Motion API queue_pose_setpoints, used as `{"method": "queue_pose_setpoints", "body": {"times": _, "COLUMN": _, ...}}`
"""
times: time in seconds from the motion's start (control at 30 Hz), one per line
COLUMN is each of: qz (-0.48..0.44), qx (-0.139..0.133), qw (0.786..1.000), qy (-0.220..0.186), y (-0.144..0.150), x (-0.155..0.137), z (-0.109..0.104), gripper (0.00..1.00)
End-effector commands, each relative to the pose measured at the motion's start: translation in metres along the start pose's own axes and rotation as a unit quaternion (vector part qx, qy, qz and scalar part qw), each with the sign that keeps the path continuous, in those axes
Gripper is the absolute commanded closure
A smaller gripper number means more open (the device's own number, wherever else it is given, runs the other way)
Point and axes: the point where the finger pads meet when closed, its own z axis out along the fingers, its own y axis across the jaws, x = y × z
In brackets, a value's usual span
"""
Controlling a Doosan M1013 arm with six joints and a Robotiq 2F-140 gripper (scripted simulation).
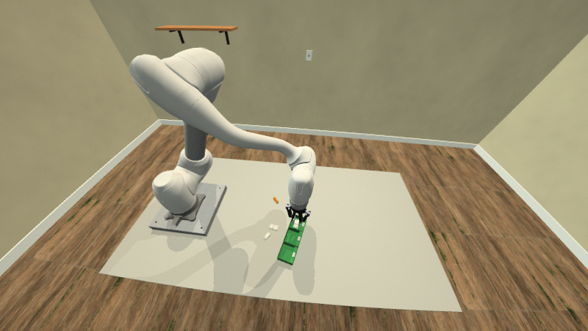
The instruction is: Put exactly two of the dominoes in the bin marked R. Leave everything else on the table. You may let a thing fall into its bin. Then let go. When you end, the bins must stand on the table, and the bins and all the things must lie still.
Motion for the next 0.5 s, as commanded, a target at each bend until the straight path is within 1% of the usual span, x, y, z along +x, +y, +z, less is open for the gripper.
{"method": "queue_pose_setpoints", "body": {"times": 0.0, "qz": 0.0, "qx": 0.0, "qw": 1.0, "qy": 0.0, "y": 0.0, "x": 0.0, "z": -0.003, "gripper": 0.81}}
{"method": "queue_pose_setpoints", "body": {"times": 0.47, "qz": 0.0, "qx": 0.0, "qw": 1.0, "qy": 0.0, "y": 0.0, "x": 0.0, "z": -0.019, "gripper": 0.81}}
